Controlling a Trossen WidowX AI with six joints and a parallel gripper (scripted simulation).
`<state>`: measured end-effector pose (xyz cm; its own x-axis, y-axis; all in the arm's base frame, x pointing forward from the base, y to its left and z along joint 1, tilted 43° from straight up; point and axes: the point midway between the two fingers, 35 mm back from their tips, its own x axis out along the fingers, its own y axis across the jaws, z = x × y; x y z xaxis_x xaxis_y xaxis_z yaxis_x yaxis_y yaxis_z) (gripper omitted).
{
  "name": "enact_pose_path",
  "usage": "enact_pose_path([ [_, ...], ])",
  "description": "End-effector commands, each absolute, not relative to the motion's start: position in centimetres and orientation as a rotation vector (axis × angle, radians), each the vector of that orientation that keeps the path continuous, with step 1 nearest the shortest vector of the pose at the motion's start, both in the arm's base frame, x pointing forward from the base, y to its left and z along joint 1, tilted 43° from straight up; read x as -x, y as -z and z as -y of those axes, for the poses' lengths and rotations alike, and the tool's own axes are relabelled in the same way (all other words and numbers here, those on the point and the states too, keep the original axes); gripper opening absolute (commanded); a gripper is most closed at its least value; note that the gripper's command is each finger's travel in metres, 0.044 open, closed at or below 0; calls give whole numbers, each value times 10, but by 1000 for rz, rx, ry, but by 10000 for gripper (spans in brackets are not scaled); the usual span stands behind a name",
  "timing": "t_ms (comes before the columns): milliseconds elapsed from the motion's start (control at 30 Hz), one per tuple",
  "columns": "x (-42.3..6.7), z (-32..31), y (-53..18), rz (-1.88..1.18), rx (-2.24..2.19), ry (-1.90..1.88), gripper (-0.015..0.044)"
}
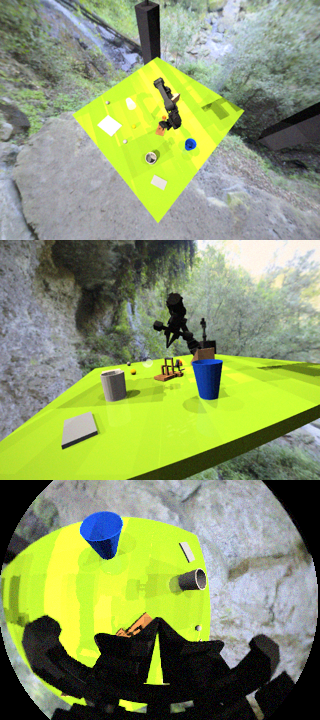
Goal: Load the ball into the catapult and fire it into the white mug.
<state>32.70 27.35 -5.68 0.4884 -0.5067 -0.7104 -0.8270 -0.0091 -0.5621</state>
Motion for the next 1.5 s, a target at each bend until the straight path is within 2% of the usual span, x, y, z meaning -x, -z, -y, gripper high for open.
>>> enact_pose_path([
  [0,-307,-264,64,-1195,1823,-425,0],
  [867,-220,-212,60,-1346,2658,-723,0],
  [1467,-186,-185,40,-1413,3127,-882,0],
])
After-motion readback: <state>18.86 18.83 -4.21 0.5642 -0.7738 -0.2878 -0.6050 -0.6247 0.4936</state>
